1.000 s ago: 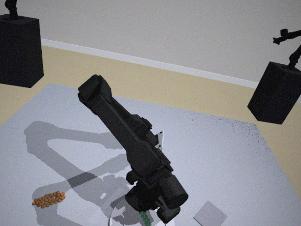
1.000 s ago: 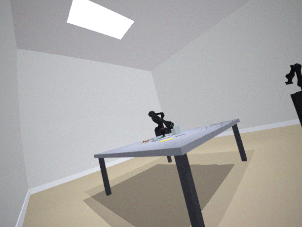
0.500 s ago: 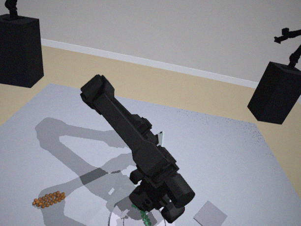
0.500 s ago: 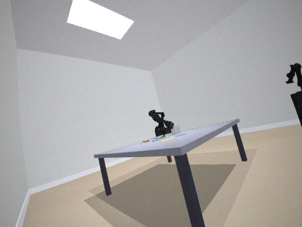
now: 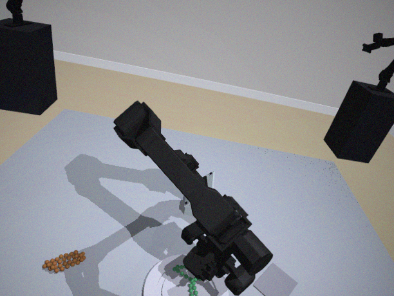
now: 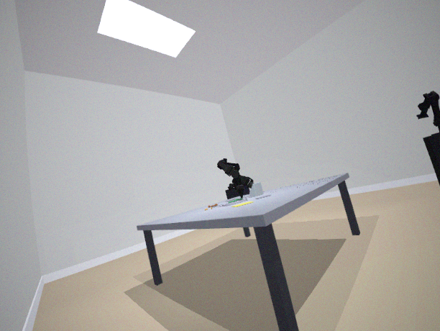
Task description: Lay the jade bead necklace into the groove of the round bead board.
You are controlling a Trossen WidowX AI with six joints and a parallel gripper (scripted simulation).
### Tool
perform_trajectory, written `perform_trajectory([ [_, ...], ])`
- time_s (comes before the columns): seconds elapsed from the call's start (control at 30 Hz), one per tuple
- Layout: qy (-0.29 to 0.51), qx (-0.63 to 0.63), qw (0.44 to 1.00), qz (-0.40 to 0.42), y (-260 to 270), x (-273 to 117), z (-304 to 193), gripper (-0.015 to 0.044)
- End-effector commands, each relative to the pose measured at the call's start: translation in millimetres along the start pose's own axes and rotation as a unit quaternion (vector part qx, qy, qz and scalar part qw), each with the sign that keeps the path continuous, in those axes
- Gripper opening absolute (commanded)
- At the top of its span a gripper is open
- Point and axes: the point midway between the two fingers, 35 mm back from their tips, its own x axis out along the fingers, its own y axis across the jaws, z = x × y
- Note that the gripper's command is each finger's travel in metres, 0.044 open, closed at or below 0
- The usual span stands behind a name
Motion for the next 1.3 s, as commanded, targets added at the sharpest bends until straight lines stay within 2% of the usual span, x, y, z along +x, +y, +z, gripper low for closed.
perform_trajectory([
  [0.0, 0.001, 0.003, 1.000, 0.003, 2.4, 0.0, -0.4, 0.0000],
  [0.27, 0.001, 0.003, 1.000, 0.003, 2.4, 10.2, -0.4, 0.0000],
  [0.83, 0.002, 0.004, 1.000, 0.001, 1.8, 5.7, -0.1, 0.0440],
  [1.27, 0.001, 0.003, 1.000, 0.003, 1.8, -1.0, -0.1, 0.0440],
])
